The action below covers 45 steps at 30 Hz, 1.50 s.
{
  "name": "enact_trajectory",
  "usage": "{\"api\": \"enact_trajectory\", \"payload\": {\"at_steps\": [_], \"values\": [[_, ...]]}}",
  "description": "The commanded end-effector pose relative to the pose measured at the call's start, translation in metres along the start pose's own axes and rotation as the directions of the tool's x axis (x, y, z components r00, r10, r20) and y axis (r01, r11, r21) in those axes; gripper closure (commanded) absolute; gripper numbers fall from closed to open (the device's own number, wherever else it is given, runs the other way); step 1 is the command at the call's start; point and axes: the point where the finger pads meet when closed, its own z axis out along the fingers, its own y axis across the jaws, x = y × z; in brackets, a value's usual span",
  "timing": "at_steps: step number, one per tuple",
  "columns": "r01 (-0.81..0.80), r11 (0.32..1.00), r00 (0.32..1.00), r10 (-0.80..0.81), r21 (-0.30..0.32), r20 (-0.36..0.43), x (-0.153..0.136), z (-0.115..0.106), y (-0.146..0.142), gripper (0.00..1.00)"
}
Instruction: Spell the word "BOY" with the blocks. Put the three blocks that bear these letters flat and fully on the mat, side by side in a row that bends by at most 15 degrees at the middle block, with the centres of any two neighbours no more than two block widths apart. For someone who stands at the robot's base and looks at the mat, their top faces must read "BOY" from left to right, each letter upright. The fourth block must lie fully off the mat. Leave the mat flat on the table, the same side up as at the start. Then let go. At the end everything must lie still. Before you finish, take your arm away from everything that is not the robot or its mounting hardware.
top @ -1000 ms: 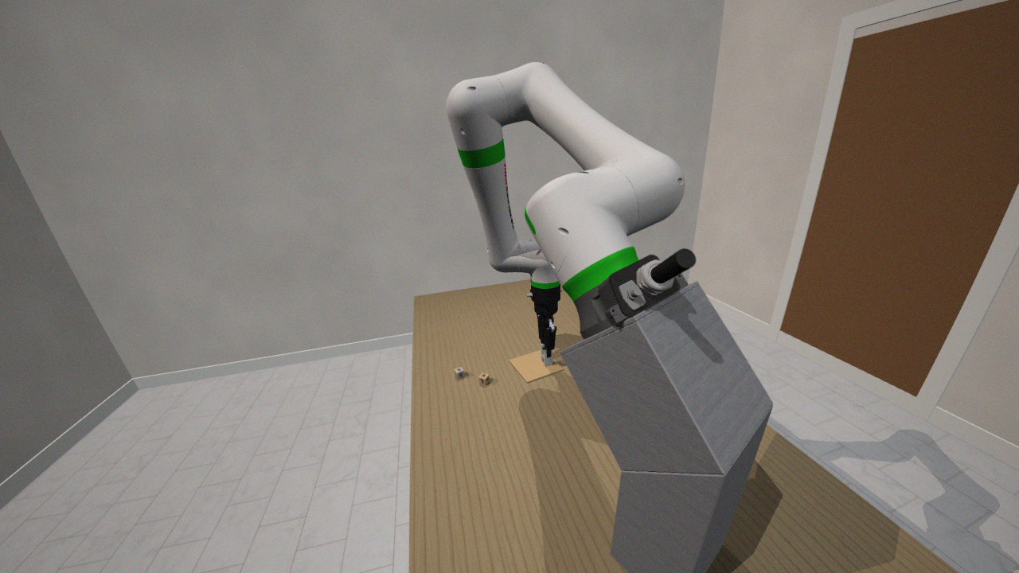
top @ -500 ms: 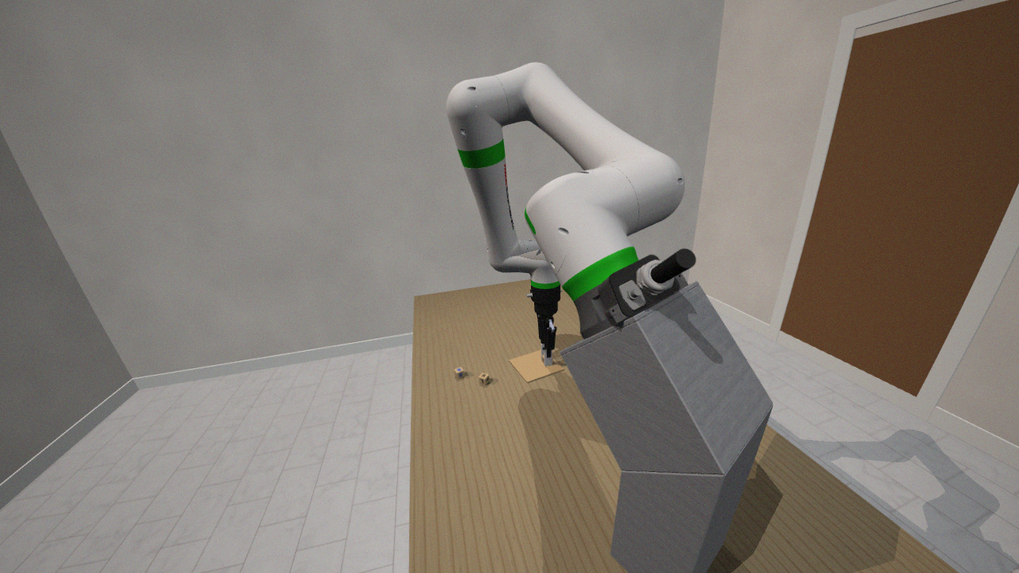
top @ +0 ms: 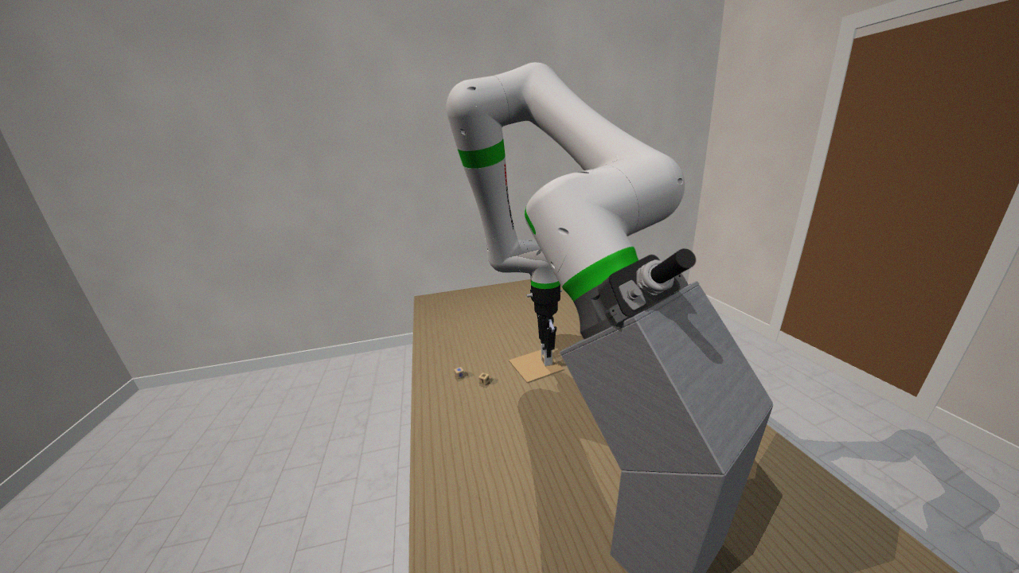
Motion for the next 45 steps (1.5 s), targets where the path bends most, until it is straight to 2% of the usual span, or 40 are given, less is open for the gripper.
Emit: {"api": "enact_trajectory", "payload": {"at_steps": [1,9,24,37,45], "values": [[0.0,1.0,1.0,0.0,0.0,0.0,0.0,0.0,0.0,0.87],[0.0,1.0,1.0,0.0,0.0,0.0,0.0,0.0,0.0,0.87],[0.0,1.0,1.0,0.0,0.0,0.0,0.0,0.0,0.0,0.75],[0.0,1.0,1.0,0.0,0.0,0.0,0.0,-0.001,0.0,0.75],[0.0,1.0,1.0,0.0,0.0,0.0,0.0,-0.024,0.0,0.75]]}}
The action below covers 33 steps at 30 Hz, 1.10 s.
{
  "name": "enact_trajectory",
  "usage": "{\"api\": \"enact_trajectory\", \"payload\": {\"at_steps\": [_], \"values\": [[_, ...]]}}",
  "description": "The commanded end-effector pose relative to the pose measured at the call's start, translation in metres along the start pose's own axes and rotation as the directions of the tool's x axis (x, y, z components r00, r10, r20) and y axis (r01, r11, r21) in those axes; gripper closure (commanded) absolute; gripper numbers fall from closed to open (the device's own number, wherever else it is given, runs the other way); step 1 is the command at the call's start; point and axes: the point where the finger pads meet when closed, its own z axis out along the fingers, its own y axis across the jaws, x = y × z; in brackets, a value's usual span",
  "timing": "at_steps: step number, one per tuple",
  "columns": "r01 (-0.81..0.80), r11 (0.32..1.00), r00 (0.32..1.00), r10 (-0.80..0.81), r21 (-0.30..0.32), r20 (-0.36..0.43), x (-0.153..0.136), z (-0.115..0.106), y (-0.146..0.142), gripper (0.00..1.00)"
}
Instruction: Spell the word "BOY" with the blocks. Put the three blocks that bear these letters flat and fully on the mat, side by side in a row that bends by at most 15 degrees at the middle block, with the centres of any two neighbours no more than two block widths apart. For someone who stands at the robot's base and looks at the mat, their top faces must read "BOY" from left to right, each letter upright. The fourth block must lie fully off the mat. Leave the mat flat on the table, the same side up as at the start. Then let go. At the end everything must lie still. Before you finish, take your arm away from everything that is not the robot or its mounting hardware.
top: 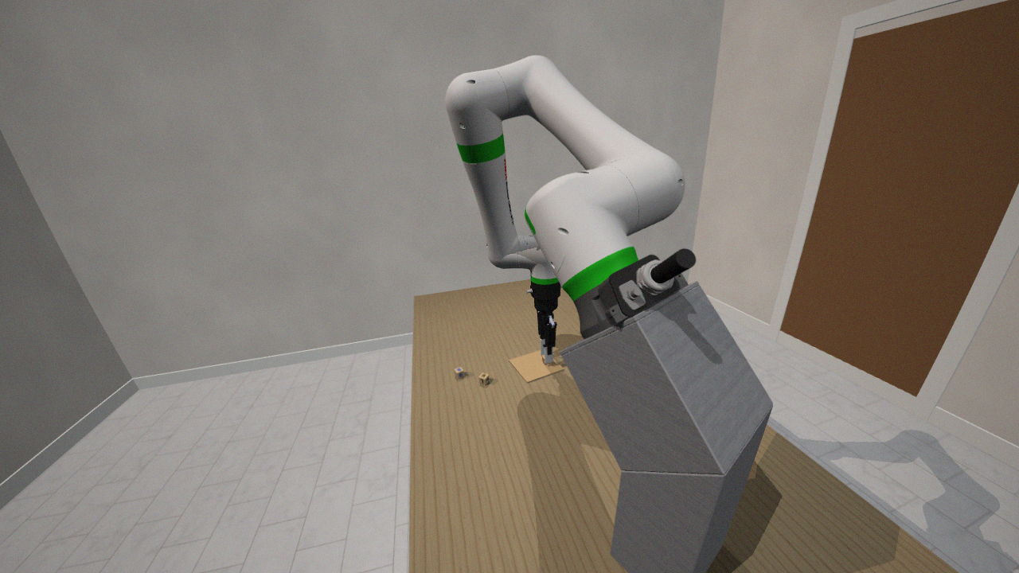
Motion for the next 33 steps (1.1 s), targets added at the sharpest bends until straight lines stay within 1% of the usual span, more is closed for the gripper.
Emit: {"api": "enact_trajectory", "payload": {"at_steps": [1,5,7,11,14,17,21,22,33], "values": [[0.0,1.0,1.0,0.0,0.0,0.0,0.0,-0.015,0.0,0.75],[0.0,1.0,1.0,0.0,0.0,0.0,0.0,-0.037,0.0,0.75],[0.0,1.0,1.0,0.0,0.0,0.0,0.0,-0.037,0.0,0.75],[0.0,1.0,1.0,0.0,0.0,0.0,0.0,-0.057,0.0,0.75],[0.0,1.0,1.0,0.0,0.0,0.0,0.0,-0.068,0.0,0.75],[0.0,1.0,1.0,0.0,0.0,0.0,0.0,-0.074,0.0,0.75],[0.0,1.0,1.0,0.0,0.0,0.0,0.0,-0.076,0.0,0.75],[0.0,1.0,1.0,0.0,0.0,0.0,0.0,-0.076,0.0,0.0],[0.0,1.0,1.0,0.0,0.0,0.0,0.0,-0.076,0.0,0.0]]}}
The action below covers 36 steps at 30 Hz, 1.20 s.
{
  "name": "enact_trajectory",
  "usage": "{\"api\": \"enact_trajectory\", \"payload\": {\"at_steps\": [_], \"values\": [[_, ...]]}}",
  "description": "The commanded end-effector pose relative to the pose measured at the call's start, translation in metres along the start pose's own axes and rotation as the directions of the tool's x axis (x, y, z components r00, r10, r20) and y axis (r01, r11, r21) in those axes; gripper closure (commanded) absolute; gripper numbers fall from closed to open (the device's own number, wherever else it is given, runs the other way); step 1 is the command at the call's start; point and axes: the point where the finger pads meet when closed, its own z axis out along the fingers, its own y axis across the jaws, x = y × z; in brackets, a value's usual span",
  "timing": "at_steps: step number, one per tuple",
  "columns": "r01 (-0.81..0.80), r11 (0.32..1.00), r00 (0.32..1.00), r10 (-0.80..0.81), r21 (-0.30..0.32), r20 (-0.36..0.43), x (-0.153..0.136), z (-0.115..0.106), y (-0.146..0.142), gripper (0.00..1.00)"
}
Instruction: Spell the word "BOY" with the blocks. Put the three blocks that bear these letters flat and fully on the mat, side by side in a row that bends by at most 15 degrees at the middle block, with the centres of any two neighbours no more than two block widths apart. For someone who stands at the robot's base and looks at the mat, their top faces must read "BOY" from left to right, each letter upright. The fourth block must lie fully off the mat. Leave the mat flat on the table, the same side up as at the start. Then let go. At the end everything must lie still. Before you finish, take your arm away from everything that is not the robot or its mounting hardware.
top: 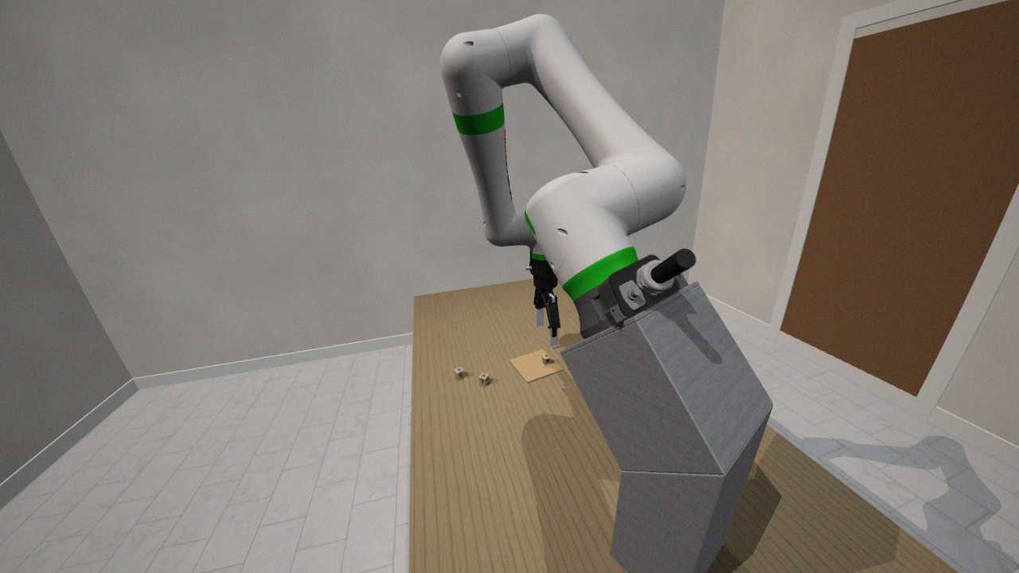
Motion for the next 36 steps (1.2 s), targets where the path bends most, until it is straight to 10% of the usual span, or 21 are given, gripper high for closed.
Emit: {"api": "enact_trajectory", "payload": {"at_steps": [1,13,25,36], "values": [[0.0,1.0,1.0,0.0,0.0,0.0,0.0,0.0,0.0,0.0],[0.024,1.0,1.0,-0.024,-0.003,-0.001,-0.001,0.0,0.0,0.0],[0.405,0.913,0.914,-0.406,-0.048,-0.002,-0.016,0.004,0.003,0.0],[0.76,0.645,0.649,-0.761,-0.08,0.026,-0.038,0.007,0.001,0.0]]}}
